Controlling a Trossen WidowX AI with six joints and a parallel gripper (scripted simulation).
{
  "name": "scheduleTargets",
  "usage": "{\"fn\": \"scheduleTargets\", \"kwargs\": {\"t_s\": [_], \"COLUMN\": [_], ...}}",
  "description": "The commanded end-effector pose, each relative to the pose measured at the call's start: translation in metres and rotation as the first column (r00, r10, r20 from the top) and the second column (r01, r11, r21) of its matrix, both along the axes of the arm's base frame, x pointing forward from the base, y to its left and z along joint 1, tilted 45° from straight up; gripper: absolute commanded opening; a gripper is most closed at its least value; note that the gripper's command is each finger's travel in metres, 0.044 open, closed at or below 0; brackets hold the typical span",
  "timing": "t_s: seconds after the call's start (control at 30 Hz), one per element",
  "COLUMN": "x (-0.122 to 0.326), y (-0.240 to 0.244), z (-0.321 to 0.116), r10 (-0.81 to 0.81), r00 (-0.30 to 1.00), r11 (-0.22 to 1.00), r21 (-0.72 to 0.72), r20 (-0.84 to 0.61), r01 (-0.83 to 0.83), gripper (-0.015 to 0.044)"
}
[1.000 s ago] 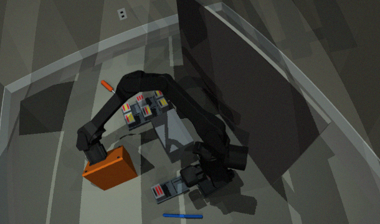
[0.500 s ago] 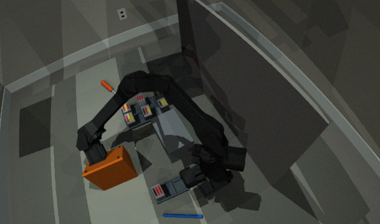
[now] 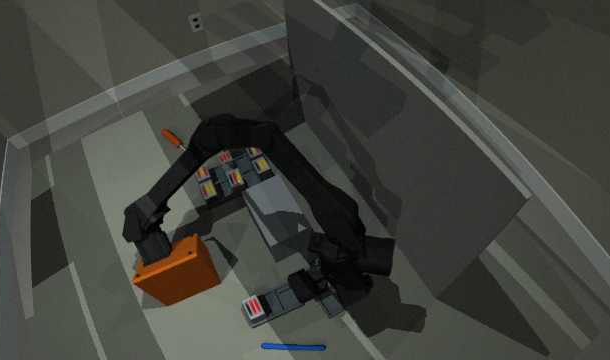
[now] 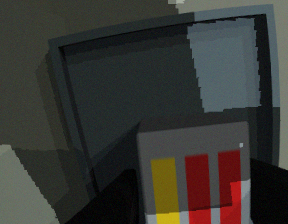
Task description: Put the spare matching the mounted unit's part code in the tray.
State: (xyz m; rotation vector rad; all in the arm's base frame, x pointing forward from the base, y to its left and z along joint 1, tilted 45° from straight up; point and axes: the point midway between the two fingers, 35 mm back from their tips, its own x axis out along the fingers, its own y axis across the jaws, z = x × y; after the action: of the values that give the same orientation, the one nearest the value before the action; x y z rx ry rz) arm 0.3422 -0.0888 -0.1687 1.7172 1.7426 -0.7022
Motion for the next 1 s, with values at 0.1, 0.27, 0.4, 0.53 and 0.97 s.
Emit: {"fn": "scheduleTargets", "kwargs": {"t_s": [0.1,0.27,0.4,0.53,0.97], "x": [0.0,0.003,0.0,-0.002,0.0], "y": [0.0,-0.019,-0.067,-0.075,-0.077], "z": [0.0,0.017,0.068,0.078,0.073], "r10": [0.001,-0.001,-0.005,-0.005,-0.03], "r00": [1.0,1.0,1.0,1.0,1.0], "r11": [1.0,1.0,1.0,1.0,1.0], "r21": [-0.001,-0.002,0.0,0.002,-0.006], "r20": [0.001,-0.001,-0.007,-0.008,0.005], "r01": [-0.001,0.001,0.005,0.005,0.03], "gripper": [0.0367,0.044,0.044,0.044,0.044]}}
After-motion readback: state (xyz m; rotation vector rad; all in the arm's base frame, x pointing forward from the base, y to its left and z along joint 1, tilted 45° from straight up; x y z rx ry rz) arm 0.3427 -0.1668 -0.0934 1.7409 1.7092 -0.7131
